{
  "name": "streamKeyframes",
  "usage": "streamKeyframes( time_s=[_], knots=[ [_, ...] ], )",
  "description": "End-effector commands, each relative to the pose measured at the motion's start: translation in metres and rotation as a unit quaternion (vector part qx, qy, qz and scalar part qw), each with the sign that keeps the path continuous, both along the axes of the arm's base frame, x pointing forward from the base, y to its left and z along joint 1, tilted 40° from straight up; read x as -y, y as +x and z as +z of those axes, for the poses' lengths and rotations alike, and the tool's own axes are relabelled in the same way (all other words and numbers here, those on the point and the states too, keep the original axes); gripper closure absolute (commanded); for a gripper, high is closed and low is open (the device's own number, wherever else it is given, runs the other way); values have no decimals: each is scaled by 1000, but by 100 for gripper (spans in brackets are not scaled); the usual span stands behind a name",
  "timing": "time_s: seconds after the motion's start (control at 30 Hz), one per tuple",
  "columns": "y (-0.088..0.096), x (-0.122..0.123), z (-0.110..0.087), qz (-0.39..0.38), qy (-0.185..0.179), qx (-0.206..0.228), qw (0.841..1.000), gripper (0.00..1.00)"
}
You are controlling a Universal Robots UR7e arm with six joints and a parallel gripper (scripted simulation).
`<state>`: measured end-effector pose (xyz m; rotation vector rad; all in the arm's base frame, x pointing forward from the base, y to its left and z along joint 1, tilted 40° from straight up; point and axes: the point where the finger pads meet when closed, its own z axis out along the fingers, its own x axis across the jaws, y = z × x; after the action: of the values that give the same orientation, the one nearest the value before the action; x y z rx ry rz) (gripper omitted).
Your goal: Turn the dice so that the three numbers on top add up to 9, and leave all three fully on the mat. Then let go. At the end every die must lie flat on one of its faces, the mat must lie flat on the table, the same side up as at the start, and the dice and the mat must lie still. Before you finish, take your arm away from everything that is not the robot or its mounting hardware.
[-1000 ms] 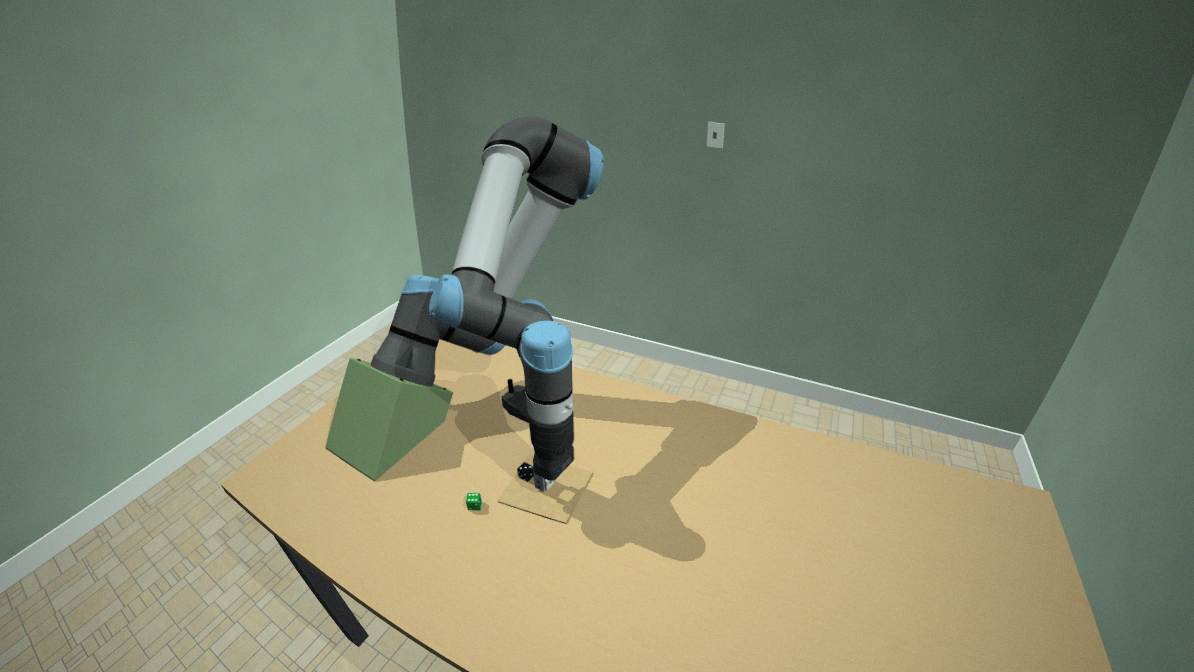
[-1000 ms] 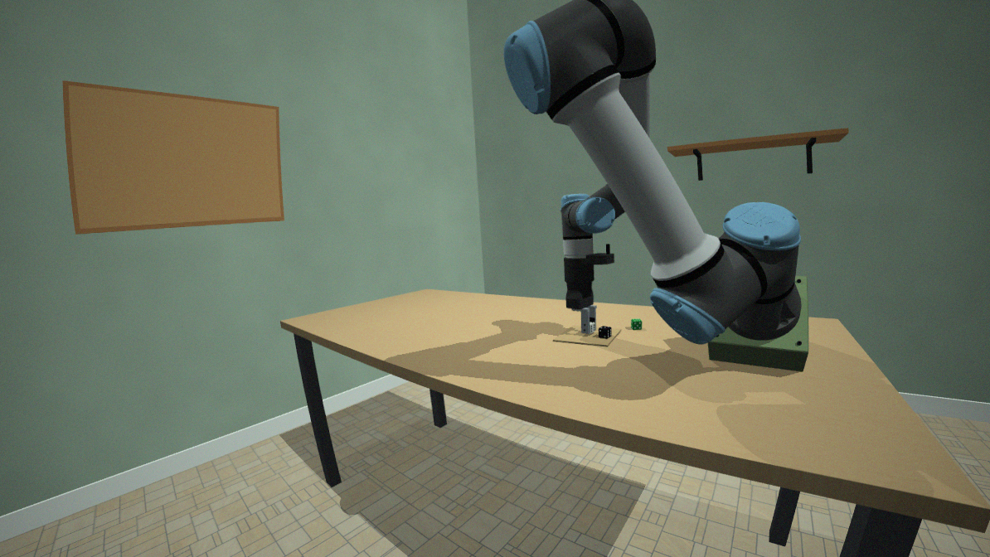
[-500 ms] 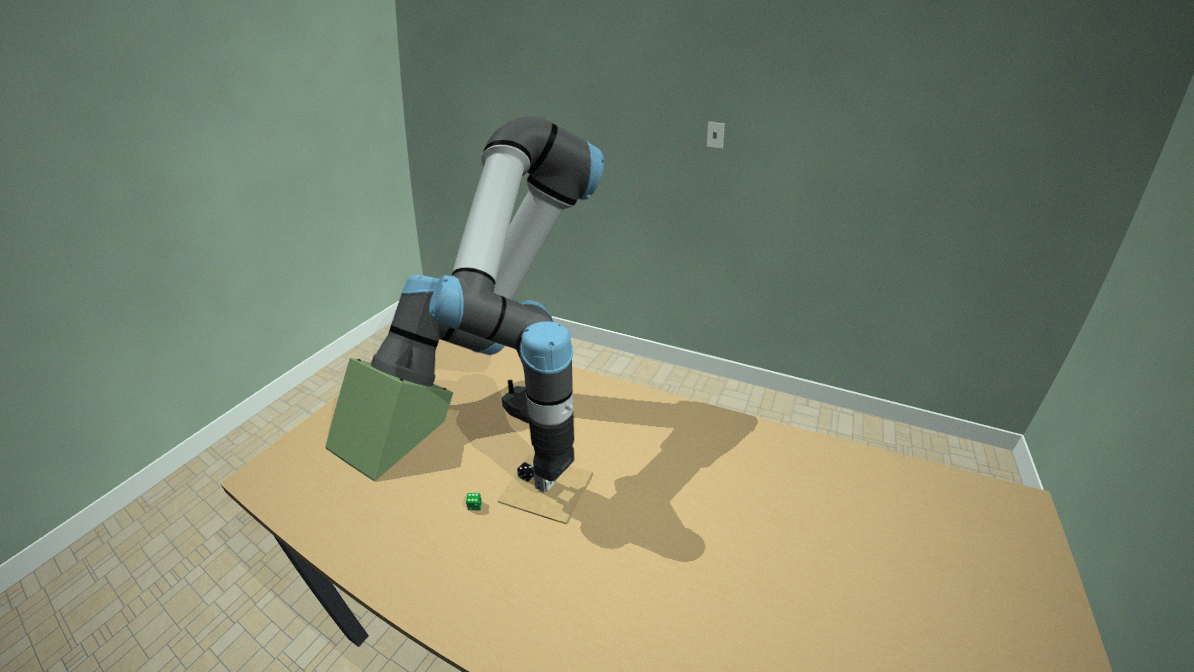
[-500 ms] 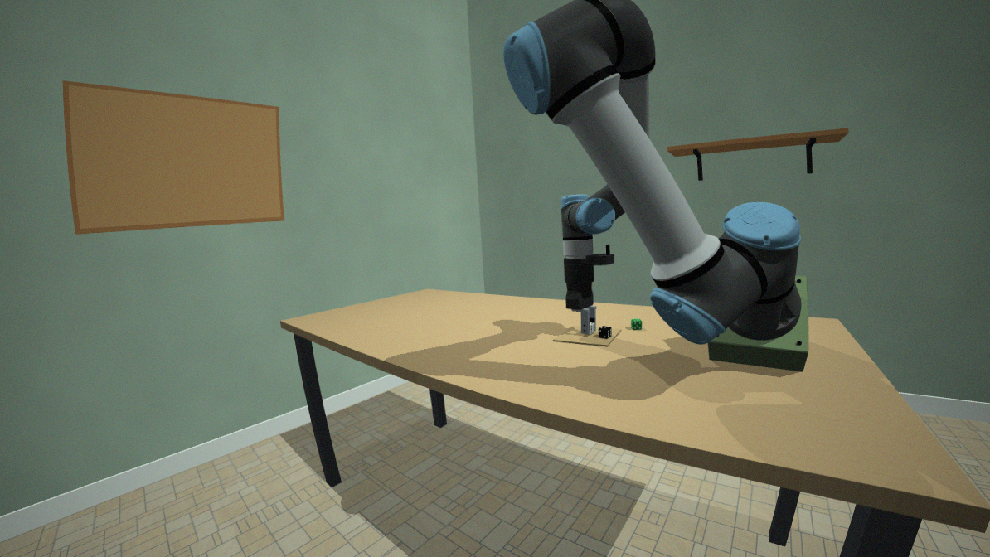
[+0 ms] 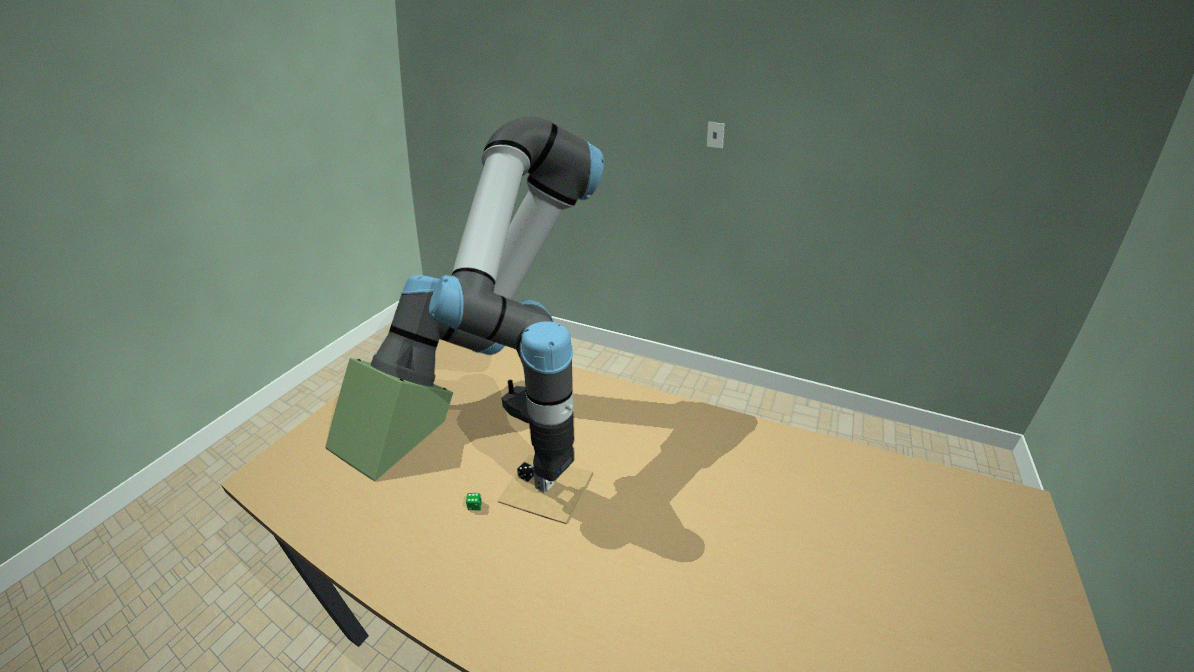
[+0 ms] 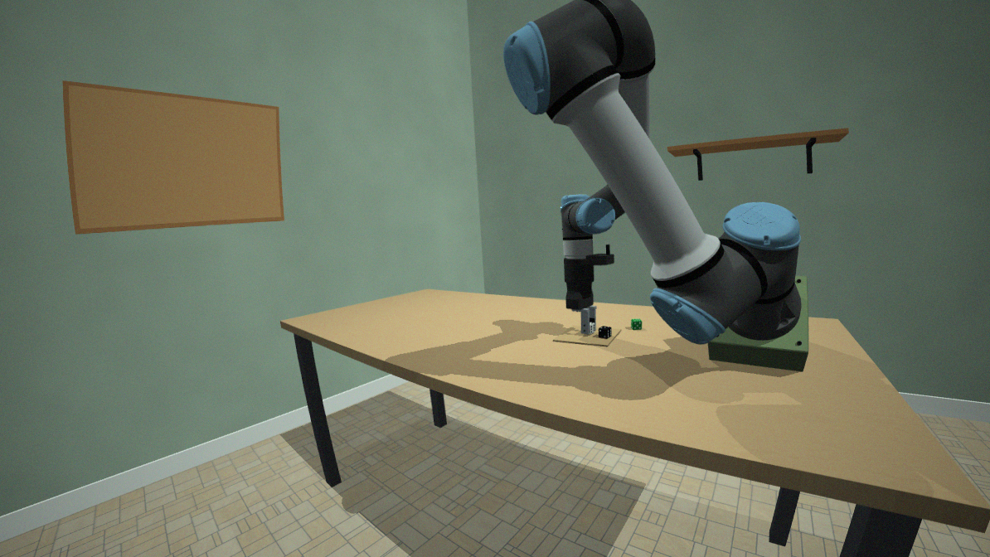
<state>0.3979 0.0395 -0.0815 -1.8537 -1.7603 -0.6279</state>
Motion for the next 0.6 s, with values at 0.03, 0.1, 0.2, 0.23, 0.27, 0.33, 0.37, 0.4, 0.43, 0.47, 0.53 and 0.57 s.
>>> streamKeyframes(
  time_s=[0.03,0.1,0.2,0.23,0.27,0.33,0.37,0.4,0.43,0.47,0.53,0.57],
  knots=[
    [0,0,0,0,0,1,1000,51],
    [0,0,0,0,0,1,1000,51],
    [0,0,0,0,0,1,1000,51],
    [0,0,0,0,0,1,1000,51],
    [0,0,0,0,0,1,1000,51],
    [0,0,0,0,0,1,1000,51],
    [0,0,-1,0,0,1,1000,51],
    [0,0,-1,0,0,1,1000,51],
    [0,-1,-1,0,0,1,1000,51],
    [0,-1,-1,0,0,1,1000,51],
    [0,-1,-2,0,0,1,1000,51],
    [0,-1,-2,0,0,1,1000,51]
  ],
)
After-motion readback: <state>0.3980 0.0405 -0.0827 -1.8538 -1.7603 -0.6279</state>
